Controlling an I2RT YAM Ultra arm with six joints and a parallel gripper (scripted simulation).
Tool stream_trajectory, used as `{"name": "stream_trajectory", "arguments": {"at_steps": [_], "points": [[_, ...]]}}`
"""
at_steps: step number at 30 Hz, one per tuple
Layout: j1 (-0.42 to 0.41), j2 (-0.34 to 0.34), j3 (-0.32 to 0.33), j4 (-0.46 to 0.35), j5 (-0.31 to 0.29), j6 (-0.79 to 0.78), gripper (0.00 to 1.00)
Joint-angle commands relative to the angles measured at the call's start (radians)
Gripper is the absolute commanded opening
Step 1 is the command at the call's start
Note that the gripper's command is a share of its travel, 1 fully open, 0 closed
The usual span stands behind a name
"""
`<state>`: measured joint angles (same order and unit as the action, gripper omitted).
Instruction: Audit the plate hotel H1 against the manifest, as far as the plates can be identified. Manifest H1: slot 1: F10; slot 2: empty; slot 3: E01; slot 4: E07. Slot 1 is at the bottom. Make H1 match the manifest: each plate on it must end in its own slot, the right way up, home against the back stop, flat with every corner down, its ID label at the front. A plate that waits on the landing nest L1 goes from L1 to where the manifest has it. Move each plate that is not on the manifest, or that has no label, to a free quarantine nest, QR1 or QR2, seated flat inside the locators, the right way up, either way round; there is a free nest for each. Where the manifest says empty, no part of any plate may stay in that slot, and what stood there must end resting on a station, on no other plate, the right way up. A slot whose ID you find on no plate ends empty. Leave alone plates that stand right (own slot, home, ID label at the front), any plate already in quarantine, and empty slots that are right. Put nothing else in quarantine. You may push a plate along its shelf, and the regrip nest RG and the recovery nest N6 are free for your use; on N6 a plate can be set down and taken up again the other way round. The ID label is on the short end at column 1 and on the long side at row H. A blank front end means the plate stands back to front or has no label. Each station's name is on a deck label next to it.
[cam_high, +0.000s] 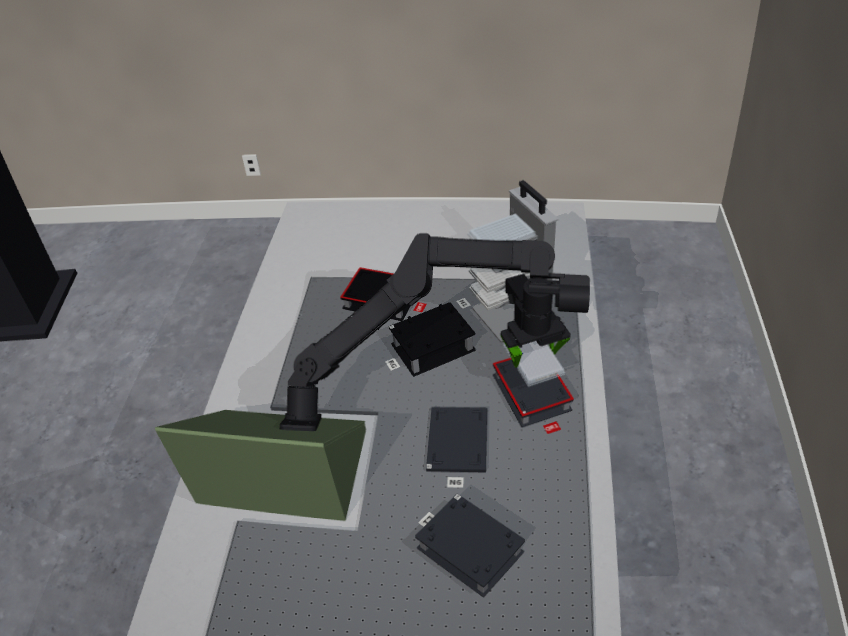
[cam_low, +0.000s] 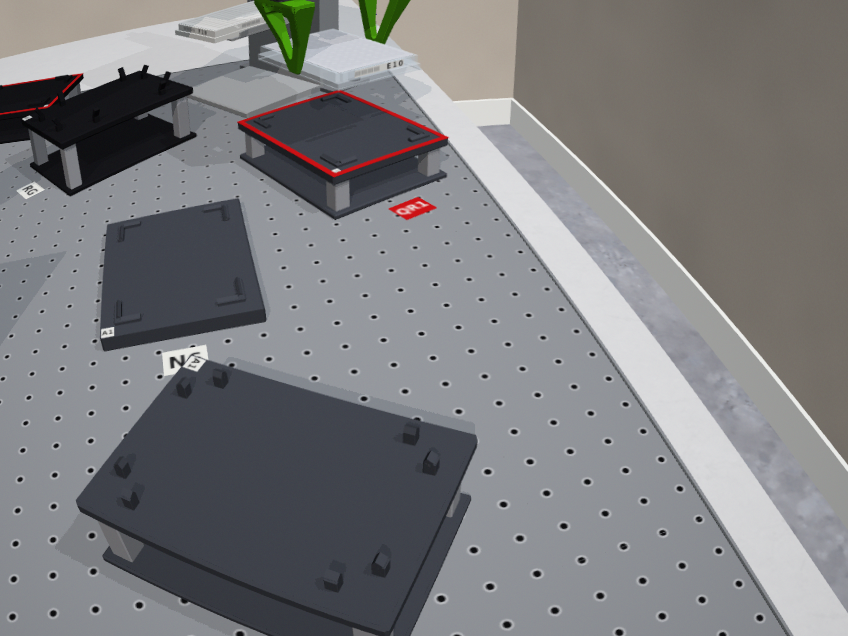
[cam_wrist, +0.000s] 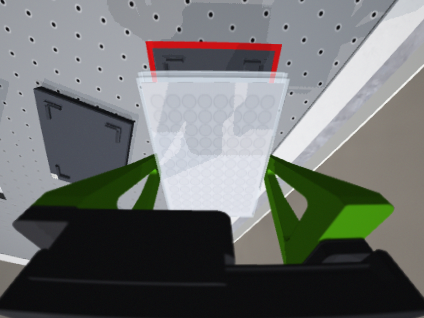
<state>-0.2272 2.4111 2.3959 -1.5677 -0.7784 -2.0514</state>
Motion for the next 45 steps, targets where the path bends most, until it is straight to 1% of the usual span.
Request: {"name": "stream_trajectory", "arguments": {"at_steps": [1, 18, 45], "points": [[-0.022, -0.005, 0.007, -0.002, -0.004, -0.001, 0.86], [-0.024, -0.004, 0.005, -0.003, -0.004, -0.004, 0.86], [0.006, -0.029, -0.079, 0.08, -0.004, 0.038, 0.86]]}}
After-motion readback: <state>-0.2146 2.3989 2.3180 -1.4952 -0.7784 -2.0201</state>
